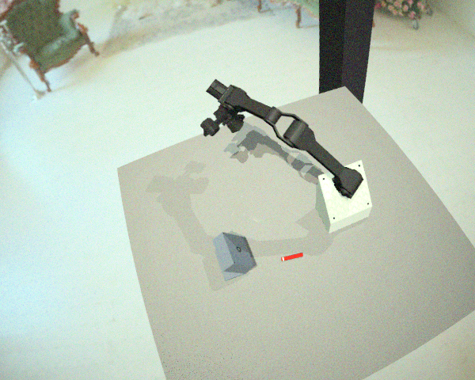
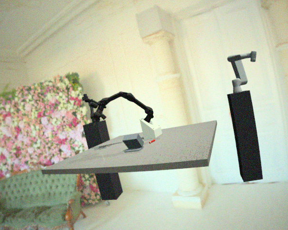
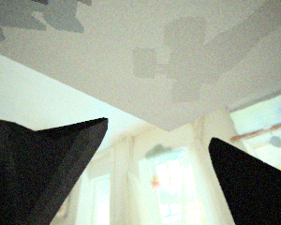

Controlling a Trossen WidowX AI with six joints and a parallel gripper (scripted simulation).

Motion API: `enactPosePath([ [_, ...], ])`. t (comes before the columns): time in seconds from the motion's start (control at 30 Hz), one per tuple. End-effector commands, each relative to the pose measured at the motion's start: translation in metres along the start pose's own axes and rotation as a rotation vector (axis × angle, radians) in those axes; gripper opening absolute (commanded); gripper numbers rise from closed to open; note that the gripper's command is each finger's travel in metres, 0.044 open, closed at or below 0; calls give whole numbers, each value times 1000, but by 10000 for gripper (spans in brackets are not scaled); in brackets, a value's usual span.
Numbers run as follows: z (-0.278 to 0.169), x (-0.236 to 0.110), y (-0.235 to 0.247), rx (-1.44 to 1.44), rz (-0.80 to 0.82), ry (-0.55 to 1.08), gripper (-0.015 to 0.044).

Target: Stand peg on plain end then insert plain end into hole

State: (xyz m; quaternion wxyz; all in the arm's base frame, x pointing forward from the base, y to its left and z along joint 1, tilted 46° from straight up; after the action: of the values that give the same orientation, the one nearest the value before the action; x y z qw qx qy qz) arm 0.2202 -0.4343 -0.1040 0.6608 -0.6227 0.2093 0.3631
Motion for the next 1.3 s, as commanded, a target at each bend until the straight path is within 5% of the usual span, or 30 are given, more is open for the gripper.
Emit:
enactPosePath([
  [0.0, 1, 0, -1, 5, 1, -1, 426],
  [1.27, 200, 30, -201, 1195, 299, -203, 440],
])
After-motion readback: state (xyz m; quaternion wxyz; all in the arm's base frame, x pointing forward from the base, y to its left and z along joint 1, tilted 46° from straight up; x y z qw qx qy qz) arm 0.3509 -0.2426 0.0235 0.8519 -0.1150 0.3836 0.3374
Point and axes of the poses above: the point midway between the two fingers, 35 mm back from their tips, its own x axis out along the fingers, its own y axis across the jaws, z = x × y, the point moved 9 cm from there along -x, back along the fingers, and after that the axes turned 6 degrees about x, right-handed, at the moved point
